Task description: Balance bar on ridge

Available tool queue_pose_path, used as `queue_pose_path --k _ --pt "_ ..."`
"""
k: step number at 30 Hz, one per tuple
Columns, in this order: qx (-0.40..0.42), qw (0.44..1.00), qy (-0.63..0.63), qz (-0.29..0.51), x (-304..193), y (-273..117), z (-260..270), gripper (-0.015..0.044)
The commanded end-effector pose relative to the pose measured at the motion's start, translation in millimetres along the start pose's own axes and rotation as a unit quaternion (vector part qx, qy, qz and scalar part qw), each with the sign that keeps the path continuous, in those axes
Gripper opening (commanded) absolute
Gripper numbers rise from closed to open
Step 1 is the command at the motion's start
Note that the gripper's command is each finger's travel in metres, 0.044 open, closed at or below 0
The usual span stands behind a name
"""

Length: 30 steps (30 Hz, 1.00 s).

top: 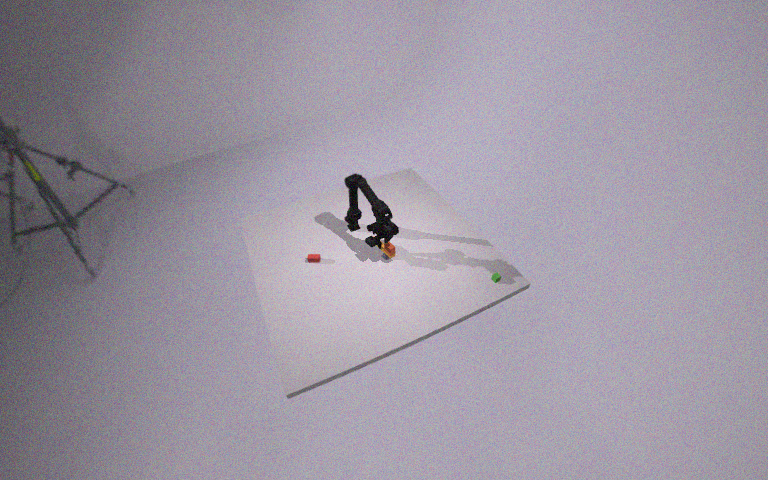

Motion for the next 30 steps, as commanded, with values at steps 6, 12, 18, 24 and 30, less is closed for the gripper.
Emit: queue_pose_path --k 6,12,18,24,30 --pt "0.000 1.000 0.000 0.000 0 0 0 0.0316" --pt "0.000 1.000 0.000 0.000 0 0 0 0.0440" --pt "0.000 1.000 0.000 0.000 -5 -43 1 0.0440" --pt "0.000 1.000 0.000 0.000 0 -100 1 0.0440" --pt "0.000 1.000 0.000 0.000 0 -100 1 0.0440"
Point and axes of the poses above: the point midway between the two fingers, 35 mm back from their tips, its own y axis out along the fingers, its own z axis across the jaws, x = y × z, the point moved 9 cm from there along -y, back along the fingers, and after that the axes turned 4 degrees about -y, right-handed, at the moved point
